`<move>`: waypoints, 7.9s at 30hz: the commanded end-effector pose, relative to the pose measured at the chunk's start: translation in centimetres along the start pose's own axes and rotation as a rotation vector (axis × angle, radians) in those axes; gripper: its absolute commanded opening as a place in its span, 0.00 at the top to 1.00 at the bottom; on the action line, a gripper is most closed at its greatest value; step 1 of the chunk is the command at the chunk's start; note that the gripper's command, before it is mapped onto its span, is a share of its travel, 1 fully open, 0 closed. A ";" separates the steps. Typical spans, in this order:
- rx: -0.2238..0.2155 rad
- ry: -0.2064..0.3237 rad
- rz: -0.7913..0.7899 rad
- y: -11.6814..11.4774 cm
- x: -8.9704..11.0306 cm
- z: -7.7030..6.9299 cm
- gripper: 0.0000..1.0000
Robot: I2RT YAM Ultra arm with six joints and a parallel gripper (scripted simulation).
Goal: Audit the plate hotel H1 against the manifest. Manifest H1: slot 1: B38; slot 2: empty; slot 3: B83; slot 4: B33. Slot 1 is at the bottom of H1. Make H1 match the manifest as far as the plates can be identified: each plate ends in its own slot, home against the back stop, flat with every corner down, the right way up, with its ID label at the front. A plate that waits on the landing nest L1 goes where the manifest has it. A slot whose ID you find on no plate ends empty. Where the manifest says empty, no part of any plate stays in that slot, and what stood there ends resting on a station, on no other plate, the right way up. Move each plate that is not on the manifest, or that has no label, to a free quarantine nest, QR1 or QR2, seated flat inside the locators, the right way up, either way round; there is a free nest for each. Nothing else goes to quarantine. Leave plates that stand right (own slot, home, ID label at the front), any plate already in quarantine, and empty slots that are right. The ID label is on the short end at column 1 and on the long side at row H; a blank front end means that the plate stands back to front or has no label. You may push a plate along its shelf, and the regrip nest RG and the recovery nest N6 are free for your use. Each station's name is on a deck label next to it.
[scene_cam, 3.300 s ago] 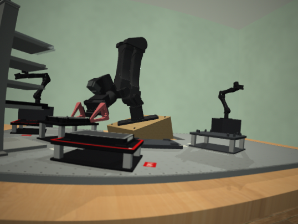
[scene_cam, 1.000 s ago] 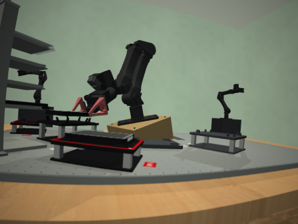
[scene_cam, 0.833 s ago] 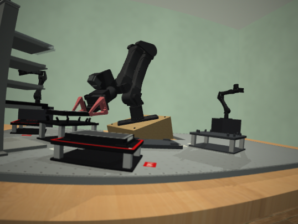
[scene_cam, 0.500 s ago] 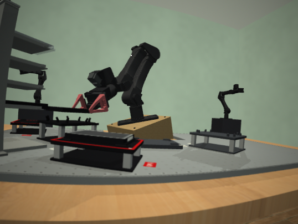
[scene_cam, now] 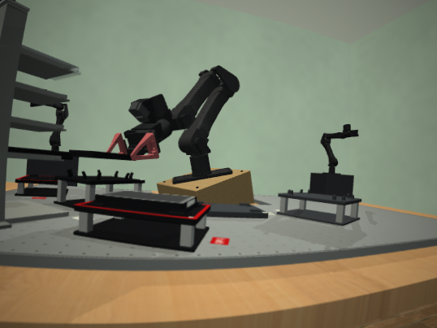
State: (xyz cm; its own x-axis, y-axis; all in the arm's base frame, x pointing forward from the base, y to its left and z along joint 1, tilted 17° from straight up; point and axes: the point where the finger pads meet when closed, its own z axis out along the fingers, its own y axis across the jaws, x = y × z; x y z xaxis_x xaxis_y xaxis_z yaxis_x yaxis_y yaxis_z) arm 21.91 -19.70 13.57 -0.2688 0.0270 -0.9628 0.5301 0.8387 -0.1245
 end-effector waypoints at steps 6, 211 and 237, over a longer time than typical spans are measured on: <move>-0.004 0.002 0.001 0.0 -0.7 -0.3 0.14; -0.004 0.000 0.003 0.0 -13.5 -1.3 0.14; -0.004 0.000 0.003 0.0 -14.7 0.7 0.14</move>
State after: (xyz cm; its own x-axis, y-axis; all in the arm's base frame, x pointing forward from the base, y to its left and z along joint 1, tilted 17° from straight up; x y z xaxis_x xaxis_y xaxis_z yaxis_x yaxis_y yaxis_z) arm 26.21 -20.49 26.24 -0.2917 0.0505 -0.9552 0.5283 0.8410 -0.1169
